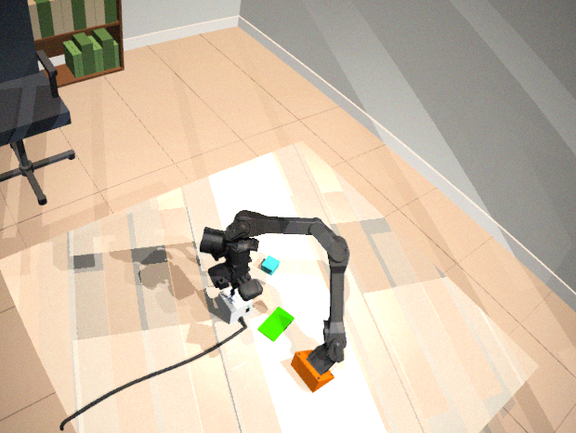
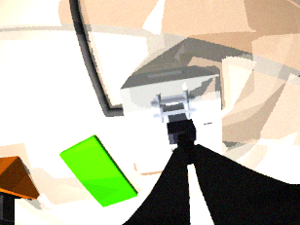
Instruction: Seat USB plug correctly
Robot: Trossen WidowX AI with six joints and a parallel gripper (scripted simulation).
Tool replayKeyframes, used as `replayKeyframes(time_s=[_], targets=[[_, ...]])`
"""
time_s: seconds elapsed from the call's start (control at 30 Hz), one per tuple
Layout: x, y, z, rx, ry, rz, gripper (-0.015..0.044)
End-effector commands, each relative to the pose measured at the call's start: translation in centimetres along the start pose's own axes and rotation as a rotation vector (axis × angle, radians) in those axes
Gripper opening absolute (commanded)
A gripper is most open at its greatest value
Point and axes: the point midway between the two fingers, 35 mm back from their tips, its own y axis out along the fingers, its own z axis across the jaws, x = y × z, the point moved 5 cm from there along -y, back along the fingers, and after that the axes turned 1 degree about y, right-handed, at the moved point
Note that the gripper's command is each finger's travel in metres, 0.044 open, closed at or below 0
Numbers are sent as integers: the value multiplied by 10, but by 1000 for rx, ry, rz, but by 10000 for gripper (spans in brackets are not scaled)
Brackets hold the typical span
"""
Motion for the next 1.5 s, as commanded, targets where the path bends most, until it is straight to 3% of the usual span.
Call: replayKeyframes(time_s=[0.0, 0.3, 1.47], targets=[[0, -4, 0, 2, 5, -7, 0], [0, -2, 0, 0, 87, -1, 0], [0, -2, 0, 0, 1008, -1, 0]])
